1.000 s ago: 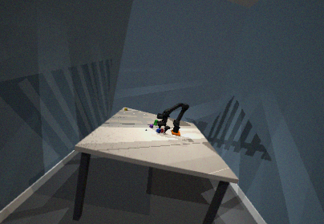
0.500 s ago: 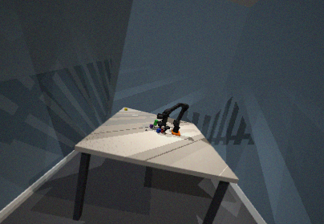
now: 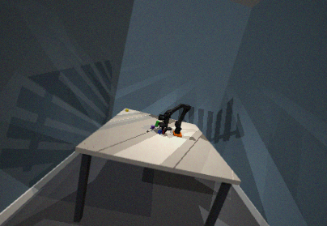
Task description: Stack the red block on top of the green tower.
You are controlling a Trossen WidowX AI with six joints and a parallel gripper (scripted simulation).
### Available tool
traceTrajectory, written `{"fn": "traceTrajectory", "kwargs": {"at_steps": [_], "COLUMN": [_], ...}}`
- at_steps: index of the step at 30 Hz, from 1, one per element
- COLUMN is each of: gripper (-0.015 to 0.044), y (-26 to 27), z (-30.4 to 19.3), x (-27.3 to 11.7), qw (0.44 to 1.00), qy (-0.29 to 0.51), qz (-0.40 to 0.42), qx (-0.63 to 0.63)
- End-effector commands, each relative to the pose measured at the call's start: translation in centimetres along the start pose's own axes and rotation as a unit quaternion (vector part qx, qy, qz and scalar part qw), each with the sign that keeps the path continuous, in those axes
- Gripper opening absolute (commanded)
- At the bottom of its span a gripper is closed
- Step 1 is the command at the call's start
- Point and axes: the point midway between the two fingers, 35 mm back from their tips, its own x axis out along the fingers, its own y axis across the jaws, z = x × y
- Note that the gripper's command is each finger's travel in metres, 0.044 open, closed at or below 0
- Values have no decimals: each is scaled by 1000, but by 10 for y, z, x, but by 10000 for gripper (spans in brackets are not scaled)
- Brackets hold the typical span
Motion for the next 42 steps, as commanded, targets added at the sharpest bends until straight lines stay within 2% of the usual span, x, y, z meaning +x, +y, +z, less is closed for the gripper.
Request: {"fn": "traceTrajectory", "kwargs": {"at_steps": [1, 3, 27, 42], "gripper": [45, 0, 0, 0], "y": [0, -1, 0, -9], "z": [0, 0, 1, 3], "x": [-2, -7, -115, -118], "qw": [1000, 1000, 1000, 1000], "qy": [3, 3, 3, 3], "qz": [-1, -1, -1, -2], "qx": [2, 2, 2, 2]}}
